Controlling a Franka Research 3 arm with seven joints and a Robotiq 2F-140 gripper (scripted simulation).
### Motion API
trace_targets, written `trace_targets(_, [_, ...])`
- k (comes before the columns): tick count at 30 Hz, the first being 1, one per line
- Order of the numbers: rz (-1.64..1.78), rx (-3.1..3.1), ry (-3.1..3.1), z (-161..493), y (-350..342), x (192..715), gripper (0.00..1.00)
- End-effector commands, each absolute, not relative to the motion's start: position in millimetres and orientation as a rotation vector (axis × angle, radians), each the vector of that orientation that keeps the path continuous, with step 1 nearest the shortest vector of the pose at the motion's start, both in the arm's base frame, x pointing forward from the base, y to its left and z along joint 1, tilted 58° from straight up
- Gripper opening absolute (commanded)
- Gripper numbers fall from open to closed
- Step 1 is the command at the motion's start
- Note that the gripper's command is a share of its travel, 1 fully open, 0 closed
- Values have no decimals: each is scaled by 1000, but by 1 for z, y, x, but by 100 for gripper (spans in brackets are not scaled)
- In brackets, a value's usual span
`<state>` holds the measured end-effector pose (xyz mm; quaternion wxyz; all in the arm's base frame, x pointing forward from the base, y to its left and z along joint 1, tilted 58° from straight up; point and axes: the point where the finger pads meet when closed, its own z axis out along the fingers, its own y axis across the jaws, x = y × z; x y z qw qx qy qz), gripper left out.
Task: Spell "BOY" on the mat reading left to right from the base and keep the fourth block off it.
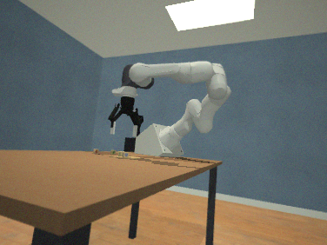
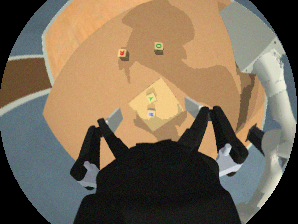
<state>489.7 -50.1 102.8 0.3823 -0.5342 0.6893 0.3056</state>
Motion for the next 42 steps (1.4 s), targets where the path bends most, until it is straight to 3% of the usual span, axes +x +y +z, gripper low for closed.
trace_targets(1, [856,-1246,1865,103,-49,491,100])
trace_targets(42, [1147,-724,2241,107,-43,492,100])
